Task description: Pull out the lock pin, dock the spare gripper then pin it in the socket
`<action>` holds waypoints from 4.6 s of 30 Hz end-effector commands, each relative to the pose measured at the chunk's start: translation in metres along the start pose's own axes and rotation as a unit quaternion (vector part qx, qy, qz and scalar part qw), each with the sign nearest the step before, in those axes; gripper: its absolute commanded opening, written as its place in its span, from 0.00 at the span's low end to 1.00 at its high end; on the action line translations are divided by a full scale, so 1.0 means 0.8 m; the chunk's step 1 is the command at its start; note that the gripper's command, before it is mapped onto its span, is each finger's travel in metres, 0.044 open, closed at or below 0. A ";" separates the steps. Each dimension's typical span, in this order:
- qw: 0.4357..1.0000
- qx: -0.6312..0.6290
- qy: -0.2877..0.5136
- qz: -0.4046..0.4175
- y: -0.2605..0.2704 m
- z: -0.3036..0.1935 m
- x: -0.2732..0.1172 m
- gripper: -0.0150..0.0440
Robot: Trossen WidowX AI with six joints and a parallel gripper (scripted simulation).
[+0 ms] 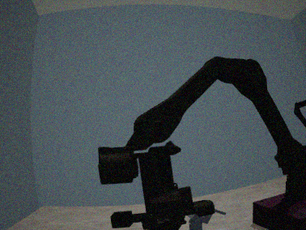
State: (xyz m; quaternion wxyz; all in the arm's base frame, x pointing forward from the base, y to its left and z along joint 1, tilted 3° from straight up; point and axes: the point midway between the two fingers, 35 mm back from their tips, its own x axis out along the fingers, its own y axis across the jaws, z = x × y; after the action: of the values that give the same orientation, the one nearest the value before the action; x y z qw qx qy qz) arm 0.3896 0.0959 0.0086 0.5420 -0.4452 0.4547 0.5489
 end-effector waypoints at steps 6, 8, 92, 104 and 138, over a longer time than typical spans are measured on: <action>1.000 0.000 0.000 0.003 0.001 -0.001 0.007 0.25; 1.000 0.000 0.000 0.003 0.001 -0.001 0.007 0.25; 1.000 0.003 0.002 0.011 0.006 0.003 -0.031 1.00; 1.000 0.006 0.004 0.020 0.010 0.006 -0.055 1.00; 0.999 0.012 0.006 0.035 0.017 0.017 -0.141 1.00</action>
State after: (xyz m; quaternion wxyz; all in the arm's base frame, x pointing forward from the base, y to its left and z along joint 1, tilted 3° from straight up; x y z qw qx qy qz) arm 0.3760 0.0886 0.1040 0.5228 -0.4225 0.4836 0.5606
